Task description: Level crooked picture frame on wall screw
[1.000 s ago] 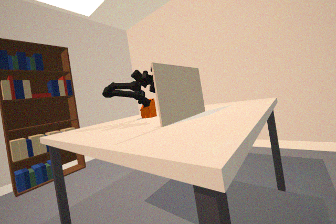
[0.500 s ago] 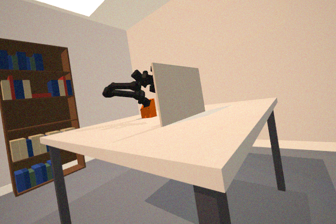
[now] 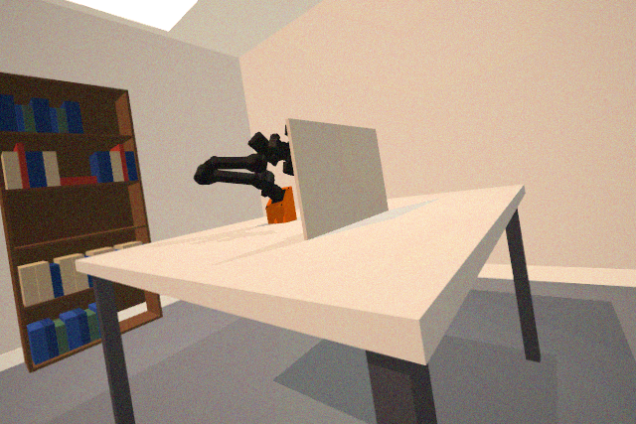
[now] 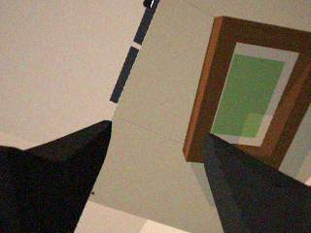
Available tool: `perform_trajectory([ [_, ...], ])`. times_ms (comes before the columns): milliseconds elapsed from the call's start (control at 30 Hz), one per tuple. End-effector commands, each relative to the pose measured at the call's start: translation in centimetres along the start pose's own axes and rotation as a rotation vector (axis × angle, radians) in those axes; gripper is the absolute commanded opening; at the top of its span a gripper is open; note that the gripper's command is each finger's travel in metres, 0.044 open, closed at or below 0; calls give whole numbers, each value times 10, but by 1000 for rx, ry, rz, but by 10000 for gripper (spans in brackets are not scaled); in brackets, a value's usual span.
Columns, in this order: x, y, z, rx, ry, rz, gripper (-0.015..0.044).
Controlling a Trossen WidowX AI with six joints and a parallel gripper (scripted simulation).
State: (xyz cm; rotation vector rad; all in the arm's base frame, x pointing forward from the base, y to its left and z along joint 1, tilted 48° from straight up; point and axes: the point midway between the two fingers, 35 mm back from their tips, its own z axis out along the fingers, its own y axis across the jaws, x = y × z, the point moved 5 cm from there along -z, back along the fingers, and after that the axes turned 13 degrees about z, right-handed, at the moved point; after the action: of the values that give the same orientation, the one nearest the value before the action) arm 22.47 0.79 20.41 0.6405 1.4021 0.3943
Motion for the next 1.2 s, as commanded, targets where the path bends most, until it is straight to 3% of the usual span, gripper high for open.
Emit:
perform_trajectory([
  [0, 0, 0, 0, 2, -2, 4, 260],
  [533, 0, -1, 0, 0, 0, 0, 260],
  [833, -9, -57, -1, 0, -4, 0, 260],
  [1167, -9, -61, -3, 0, -4, 0, 260],
])
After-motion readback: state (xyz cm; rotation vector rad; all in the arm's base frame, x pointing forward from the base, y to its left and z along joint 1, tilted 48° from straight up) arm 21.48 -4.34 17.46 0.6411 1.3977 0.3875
